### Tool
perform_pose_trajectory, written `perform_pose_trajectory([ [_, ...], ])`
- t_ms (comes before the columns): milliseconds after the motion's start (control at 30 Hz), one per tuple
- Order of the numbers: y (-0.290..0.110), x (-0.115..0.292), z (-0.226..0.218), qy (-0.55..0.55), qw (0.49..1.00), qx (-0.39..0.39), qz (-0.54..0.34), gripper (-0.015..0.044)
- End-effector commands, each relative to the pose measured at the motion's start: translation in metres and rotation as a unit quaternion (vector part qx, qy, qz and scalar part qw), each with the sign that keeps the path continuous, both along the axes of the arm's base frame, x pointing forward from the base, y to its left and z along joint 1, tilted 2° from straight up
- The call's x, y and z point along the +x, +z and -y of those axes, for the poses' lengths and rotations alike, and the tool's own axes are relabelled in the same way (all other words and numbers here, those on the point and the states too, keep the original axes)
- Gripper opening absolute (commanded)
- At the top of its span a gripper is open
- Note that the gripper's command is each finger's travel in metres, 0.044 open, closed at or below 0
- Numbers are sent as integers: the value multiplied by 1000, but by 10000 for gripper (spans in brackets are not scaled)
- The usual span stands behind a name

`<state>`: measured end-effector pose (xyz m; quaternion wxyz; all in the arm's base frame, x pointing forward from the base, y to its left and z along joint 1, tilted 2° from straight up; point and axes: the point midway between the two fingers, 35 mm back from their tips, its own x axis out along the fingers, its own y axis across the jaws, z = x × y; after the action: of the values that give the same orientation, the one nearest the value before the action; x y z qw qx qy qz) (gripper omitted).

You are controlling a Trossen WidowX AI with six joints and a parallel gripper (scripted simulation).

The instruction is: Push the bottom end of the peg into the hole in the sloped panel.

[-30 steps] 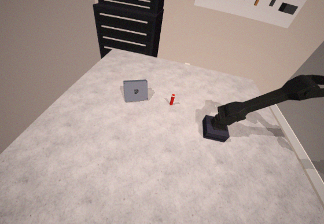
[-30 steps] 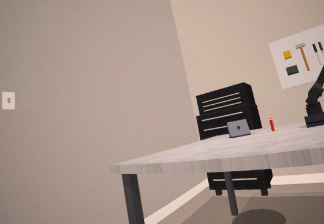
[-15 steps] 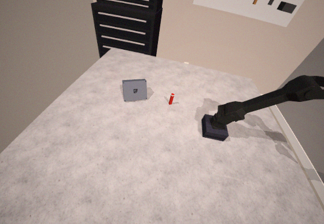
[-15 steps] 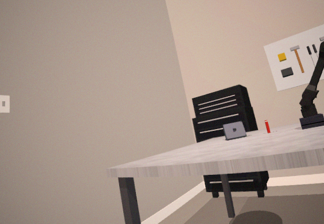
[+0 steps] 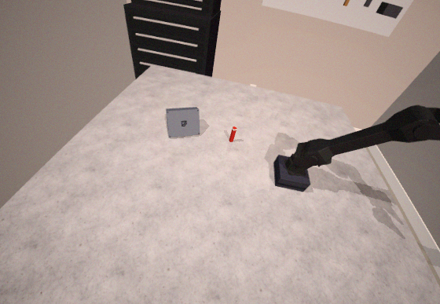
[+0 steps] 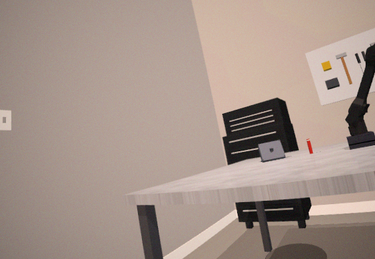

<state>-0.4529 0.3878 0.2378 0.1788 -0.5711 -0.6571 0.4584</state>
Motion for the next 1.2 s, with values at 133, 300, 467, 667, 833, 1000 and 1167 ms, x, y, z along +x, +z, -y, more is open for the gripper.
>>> perform_pose_trajectory([
  [133, -8, 38, -32, -37, 999, -19, 1, 440],
  [300, -10, 65, -53, -60, 998, -28, -1, 440],
  [467, -11, 92, -71, -81, 996, -36, -4, 440],
  [667, -13, 128, -91, -111, 993, -47, -9, 440],
  [833, -16, 158, -105, -138, 989, -58, -13, 440],
  [1000, -19, 190, -118, -166, 984, -69, -18, 440],
  [1167, -22, 222, -129, -194, 978, -79, -24, 440],
])
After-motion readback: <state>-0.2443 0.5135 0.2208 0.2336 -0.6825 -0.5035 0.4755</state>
